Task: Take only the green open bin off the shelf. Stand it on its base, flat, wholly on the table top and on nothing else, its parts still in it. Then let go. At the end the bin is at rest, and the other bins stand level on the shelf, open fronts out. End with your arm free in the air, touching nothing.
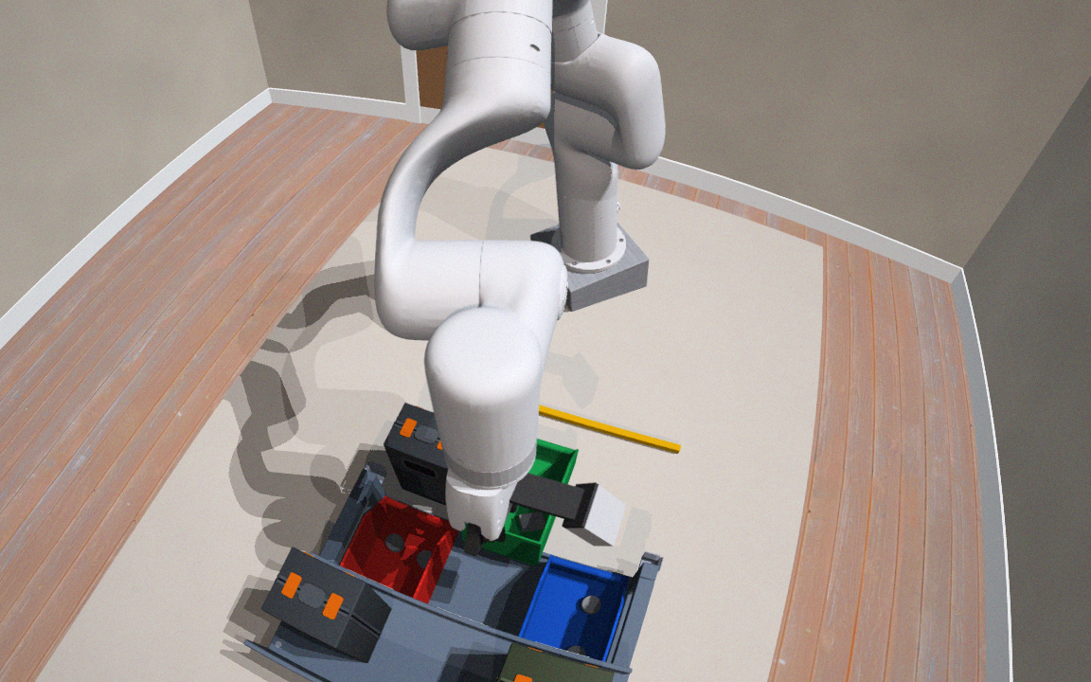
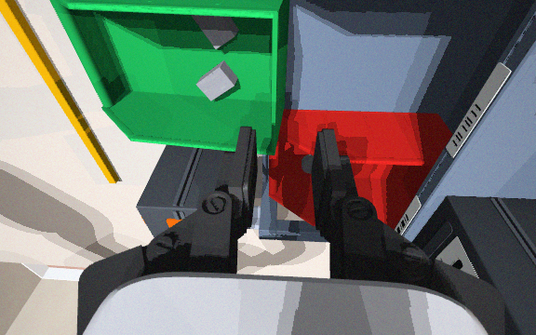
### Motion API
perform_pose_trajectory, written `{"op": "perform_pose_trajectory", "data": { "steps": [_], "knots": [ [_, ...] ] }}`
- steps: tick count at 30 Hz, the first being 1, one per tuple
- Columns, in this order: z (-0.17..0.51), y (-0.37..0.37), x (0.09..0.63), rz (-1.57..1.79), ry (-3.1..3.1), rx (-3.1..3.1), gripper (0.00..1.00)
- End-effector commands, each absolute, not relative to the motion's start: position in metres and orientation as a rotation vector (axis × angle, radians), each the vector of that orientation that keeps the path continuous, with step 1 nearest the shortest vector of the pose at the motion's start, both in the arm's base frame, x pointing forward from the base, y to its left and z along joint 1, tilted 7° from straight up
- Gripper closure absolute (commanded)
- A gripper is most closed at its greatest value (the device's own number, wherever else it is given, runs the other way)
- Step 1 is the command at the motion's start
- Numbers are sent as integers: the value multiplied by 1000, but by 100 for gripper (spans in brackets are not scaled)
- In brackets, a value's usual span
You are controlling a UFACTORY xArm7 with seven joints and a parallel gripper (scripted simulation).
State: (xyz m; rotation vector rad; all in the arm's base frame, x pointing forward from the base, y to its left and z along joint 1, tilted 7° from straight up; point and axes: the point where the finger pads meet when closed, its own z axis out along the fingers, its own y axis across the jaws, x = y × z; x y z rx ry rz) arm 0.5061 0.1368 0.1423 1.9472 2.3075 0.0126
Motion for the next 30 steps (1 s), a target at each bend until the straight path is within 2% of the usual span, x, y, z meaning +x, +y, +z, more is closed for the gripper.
{"op": "perform_pose_trajectory", "data": {
  "steps": [1,30],
  "knots": [
    [145,137,508,19,2304,1945,67],
    [145,137,507,19,2304,1945,67]
  ]
}}
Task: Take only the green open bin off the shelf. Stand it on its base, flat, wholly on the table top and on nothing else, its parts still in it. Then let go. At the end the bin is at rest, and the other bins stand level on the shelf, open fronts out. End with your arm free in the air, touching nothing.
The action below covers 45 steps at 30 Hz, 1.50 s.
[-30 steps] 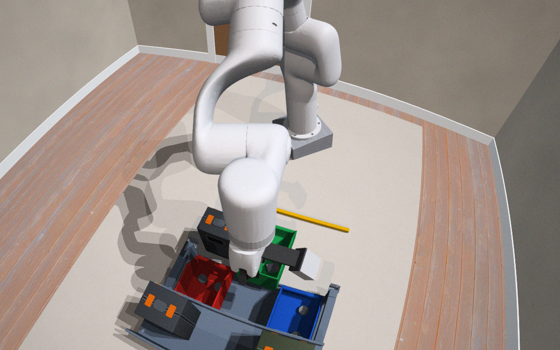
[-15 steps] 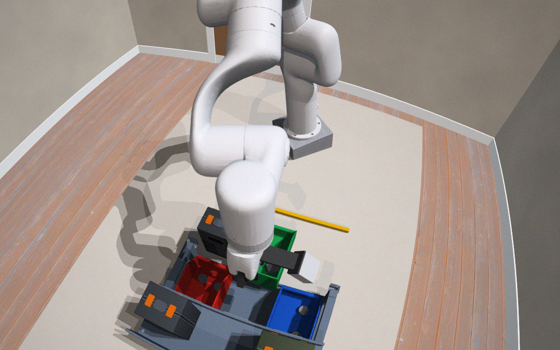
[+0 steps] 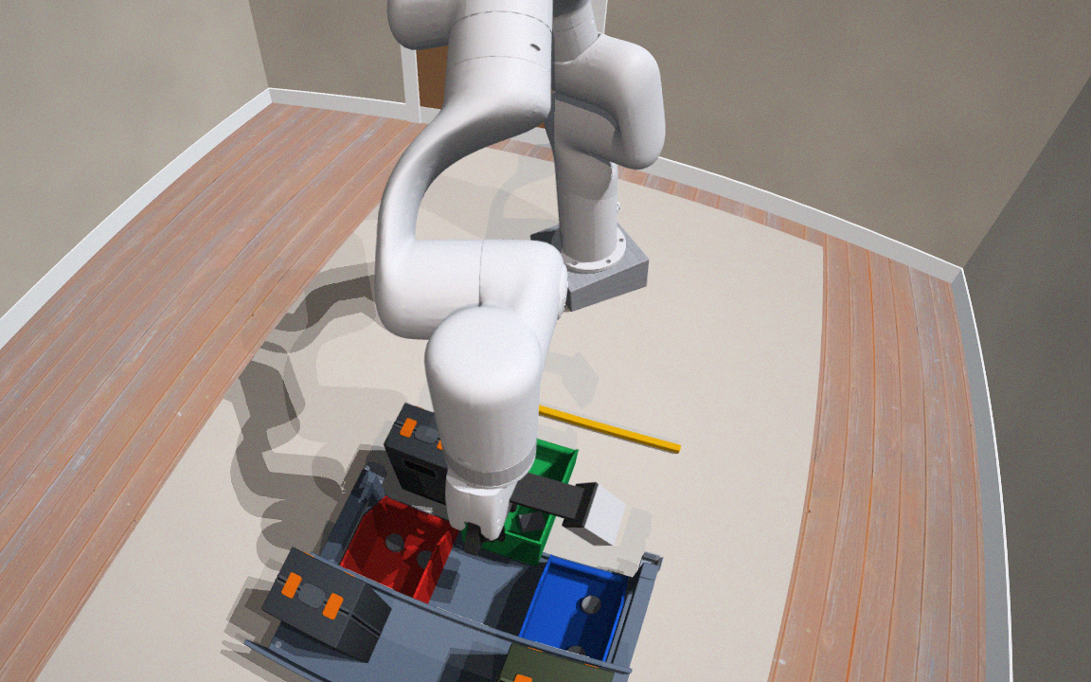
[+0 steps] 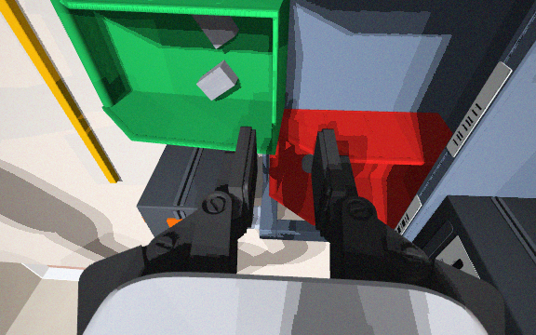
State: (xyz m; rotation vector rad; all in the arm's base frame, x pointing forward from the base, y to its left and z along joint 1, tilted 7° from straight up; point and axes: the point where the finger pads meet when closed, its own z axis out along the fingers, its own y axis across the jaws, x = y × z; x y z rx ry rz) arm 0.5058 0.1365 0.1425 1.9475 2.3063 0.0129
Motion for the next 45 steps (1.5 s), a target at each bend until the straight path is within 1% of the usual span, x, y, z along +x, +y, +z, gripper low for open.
{"op": "perform_pose_trajectory", "data": {
  "steps": [1,41,45],
  "knots": [
    [145,137,507,19,2304,1945,67],
    [142,136,502,19,2304,1945,67],
    [134,135,502,19,2304,1945,67]
  ]
}}
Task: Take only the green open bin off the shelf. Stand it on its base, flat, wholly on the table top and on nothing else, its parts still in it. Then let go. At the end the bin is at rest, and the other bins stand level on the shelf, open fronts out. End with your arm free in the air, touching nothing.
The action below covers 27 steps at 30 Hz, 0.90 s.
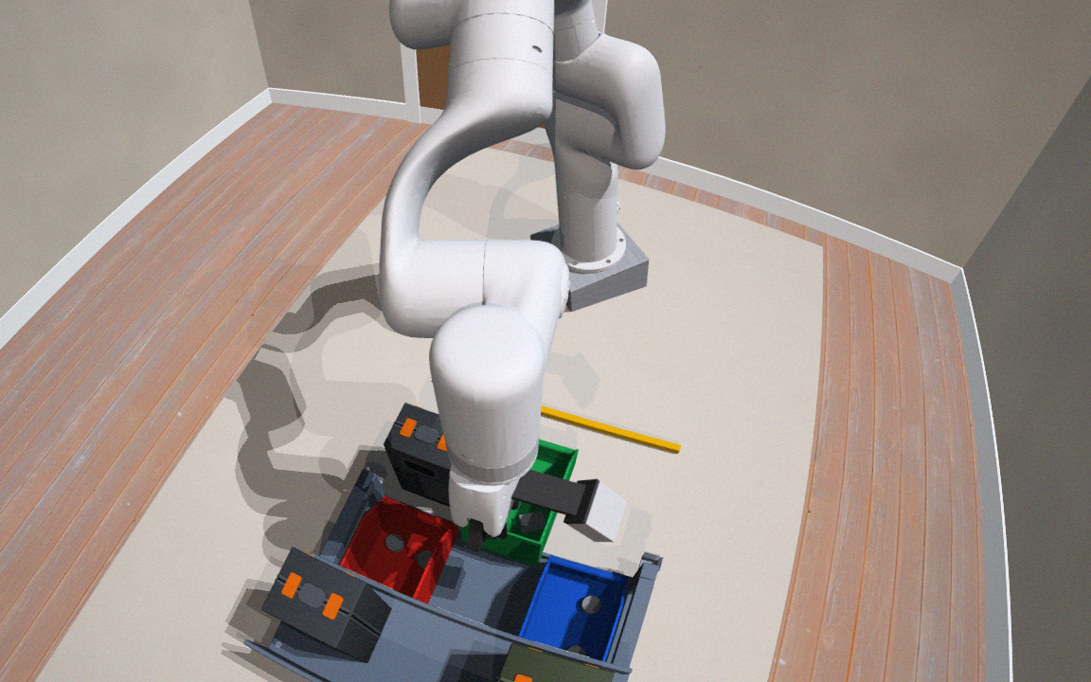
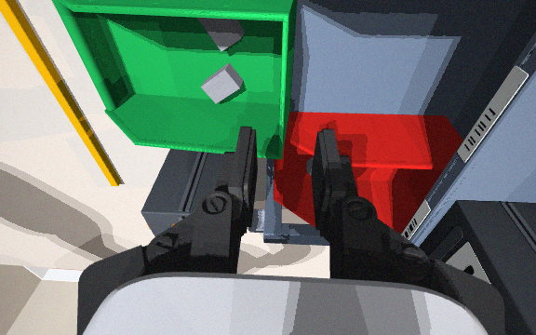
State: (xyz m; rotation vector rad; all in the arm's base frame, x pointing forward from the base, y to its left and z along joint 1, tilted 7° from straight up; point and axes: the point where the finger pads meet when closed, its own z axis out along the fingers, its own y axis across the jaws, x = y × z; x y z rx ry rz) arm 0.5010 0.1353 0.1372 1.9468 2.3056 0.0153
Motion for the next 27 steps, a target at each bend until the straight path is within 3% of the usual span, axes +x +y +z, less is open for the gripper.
{"op": "perform_pose_trajectory", "data": {
  "steps": [1,27],
  "knots": [
    [132,135,502,19,2304,1945,67],
    [123,135,503,19,2304,1945,67]
  ]
}}
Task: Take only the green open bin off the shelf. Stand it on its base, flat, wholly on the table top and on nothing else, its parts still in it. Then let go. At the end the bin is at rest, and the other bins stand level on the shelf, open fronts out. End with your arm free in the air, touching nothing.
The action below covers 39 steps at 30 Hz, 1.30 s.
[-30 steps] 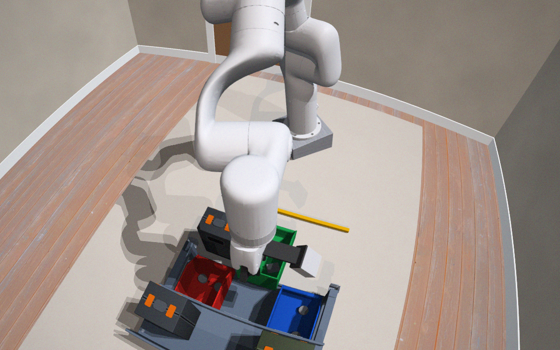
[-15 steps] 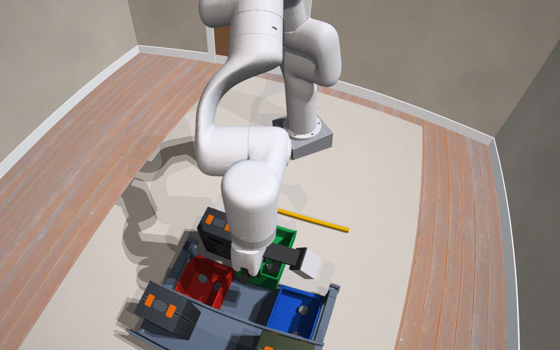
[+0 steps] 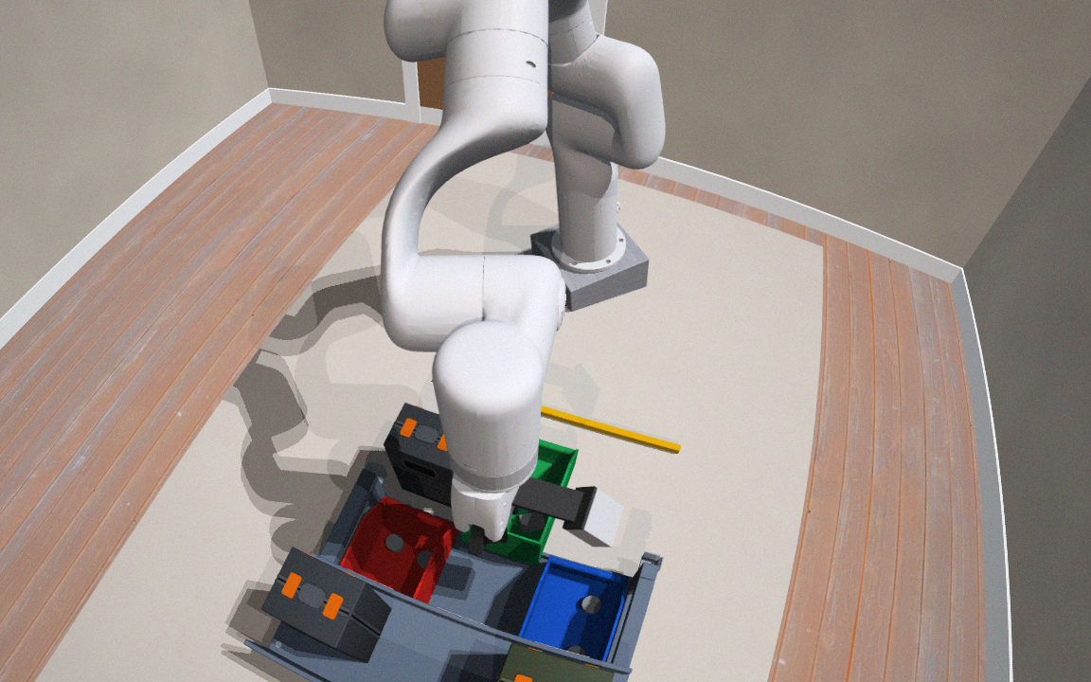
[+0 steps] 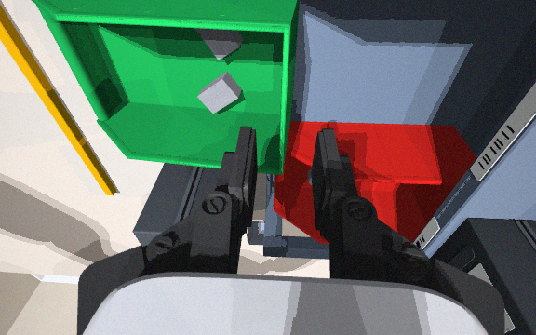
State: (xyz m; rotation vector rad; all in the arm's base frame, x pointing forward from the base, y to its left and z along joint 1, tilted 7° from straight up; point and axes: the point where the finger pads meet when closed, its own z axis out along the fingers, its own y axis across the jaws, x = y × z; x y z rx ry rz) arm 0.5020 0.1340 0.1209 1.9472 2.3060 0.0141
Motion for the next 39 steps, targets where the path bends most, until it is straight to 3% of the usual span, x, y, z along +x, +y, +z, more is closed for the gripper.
{"op": "perform_pose_trajectory", "data": {
  "steps": [1,39],
  "knots": [
    [123,135,503,19,2304,1945,67],
    [99,133,505,19,2304,1945,67]
  ]
}}
